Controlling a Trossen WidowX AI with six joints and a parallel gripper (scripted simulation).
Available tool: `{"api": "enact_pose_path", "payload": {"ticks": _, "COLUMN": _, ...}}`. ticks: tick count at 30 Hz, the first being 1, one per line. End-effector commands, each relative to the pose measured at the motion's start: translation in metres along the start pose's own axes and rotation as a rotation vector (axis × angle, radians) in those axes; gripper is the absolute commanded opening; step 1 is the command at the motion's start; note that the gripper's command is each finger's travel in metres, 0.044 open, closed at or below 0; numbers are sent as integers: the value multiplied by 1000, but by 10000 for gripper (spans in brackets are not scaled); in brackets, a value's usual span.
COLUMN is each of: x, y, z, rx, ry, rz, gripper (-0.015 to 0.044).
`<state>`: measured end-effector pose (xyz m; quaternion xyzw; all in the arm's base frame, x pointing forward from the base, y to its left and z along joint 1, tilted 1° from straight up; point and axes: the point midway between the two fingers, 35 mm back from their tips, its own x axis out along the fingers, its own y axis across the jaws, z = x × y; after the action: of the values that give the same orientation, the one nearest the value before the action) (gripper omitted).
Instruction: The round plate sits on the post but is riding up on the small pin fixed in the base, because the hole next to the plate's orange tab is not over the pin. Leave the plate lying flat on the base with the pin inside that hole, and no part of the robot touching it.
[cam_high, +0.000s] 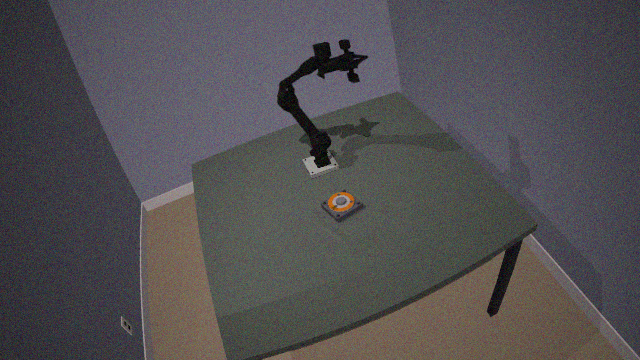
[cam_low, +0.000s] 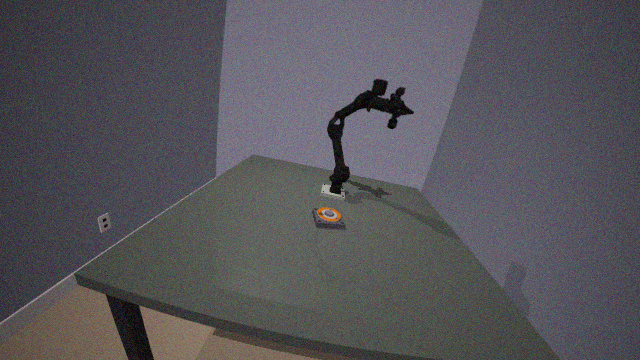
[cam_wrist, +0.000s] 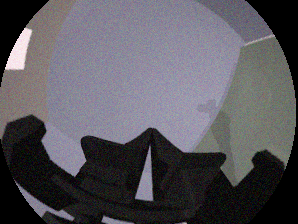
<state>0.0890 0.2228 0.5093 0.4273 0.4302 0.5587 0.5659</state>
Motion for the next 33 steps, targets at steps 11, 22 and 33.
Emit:
{"api": "enact_pose_path", "payload": {"ticks": 11, "x": -22, "y": -173, "z": 149, "rx": -85, "ry": -343, "rz": -584, "gripper": 0}}
{"api": "enact_pose_path", "payload": {"ticks": 22, "x": -106, "y": -296, "z": 194, "rx": -61, "ry": -346, "rz": -1039, "gripper": 0}}
{"api": "enact_pose_path", "payload": {"ticks": 33, "x": -233, "y": -412, "z": 172, "rx": 89, "ry": -66, "rz": -1458, "gripper": 0}}
